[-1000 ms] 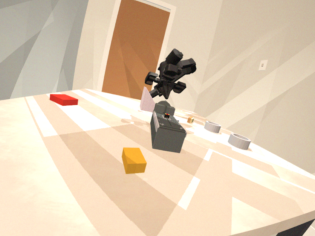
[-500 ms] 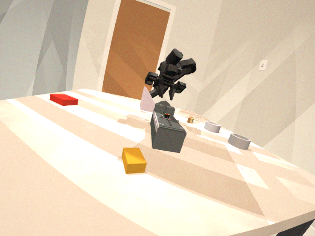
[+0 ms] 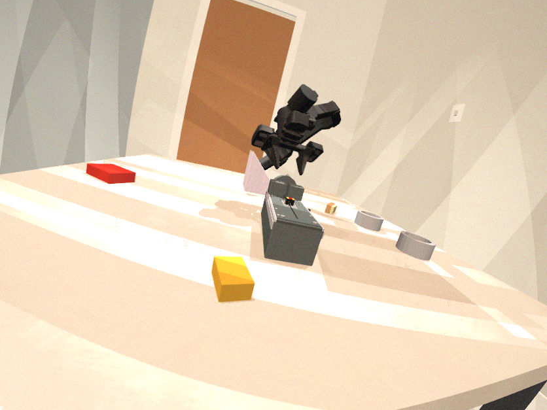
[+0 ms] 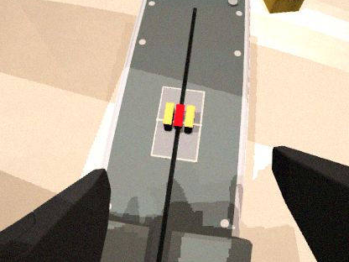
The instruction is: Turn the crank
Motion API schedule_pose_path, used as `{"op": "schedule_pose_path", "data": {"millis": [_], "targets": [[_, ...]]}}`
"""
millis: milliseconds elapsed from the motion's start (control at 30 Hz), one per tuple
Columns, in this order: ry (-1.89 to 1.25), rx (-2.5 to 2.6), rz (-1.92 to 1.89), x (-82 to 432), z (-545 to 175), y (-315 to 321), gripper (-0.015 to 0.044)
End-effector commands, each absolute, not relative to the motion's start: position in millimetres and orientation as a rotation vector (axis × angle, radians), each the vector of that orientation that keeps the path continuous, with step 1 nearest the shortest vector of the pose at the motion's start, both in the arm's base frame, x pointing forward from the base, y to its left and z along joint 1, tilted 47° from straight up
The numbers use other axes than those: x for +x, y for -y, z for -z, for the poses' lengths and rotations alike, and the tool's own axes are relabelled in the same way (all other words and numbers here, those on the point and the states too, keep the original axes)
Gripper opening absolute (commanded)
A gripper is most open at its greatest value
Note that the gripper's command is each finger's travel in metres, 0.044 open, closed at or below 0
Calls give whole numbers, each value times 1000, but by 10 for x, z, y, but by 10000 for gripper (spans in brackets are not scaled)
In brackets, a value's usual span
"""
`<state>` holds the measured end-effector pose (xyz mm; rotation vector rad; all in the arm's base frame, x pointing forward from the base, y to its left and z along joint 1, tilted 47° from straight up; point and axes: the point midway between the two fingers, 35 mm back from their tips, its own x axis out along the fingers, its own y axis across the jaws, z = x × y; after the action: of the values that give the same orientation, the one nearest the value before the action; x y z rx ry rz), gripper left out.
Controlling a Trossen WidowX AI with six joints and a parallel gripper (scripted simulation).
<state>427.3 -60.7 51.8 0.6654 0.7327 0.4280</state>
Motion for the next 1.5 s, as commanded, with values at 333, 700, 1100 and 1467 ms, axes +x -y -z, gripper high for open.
{"op": "schedule_pose_path", "data": {"millis": [333,700,1100,1467], "targets": [[-733,665,-428,4273,-518,607,0],[-733,666,-429,4272,-519,606,0],[-733,666,-429,4272,-519,606,184],[-734,665,-428,4276,-639,743,440]]}}
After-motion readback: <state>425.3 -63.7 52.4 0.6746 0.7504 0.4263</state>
